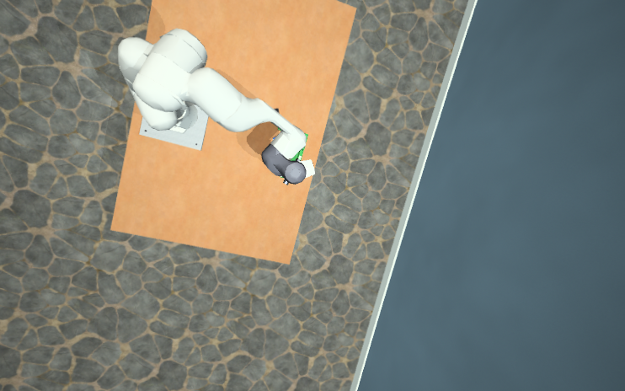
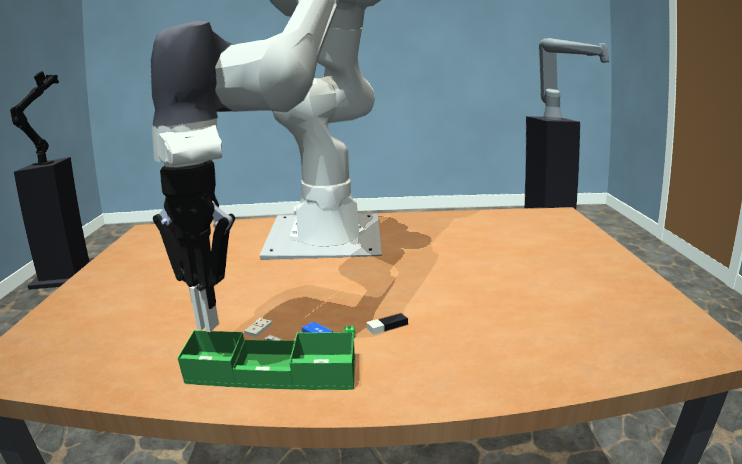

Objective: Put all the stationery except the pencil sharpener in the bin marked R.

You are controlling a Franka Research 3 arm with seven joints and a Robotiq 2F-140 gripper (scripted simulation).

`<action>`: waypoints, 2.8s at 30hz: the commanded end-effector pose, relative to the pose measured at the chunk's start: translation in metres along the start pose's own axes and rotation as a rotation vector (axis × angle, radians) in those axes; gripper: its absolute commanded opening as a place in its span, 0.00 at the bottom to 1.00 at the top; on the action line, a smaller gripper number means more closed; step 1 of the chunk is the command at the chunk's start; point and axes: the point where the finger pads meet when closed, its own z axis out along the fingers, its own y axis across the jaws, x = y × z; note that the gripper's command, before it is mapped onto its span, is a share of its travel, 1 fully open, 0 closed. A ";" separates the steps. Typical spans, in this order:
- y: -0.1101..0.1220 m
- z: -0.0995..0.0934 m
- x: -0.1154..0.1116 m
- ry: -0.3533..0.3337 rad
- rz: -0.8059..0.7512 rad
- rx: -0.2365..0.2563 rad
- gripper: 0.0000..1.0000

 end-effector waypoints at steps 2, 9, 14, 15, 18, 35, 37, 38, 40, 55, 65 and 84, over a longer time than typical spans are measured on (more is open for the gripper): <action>-0.003 0.002 -0.004 -0.021 -0.072 0.012 0.05; -0.003 0.005 -0.004 -0.021 -0.072 0.012 0.05; -0.004 0.018 -0.005 -0.021 -0.072 0.012 0.05; -0.004 0.021 -0.005 -0.021 -0.072 0.012 0.05; -0.004 0.029 -0.005 -0.021 -0.072 0.012 0.05; -0.004 0.061 -0.006 -0.021 -0.072 0.012 0.05; -0.004 0.061 -0.006 -0.021 -0.072 0.012 0.05; -0.004 0.061 -0.006 -0.021 -0.072 0.012 0.05; -0.004 0.061 -0.006 -0.021 -0.072 0.012 0.05; -0.004 0.061 -0.006 -0.021 -0.072 0.012 0.05; -0.004 0.061 -0.006 -0.021 -0.072 0.012 0.05; -0.004 0.061 -0.006 -0.021 -0.072 0.012 0.05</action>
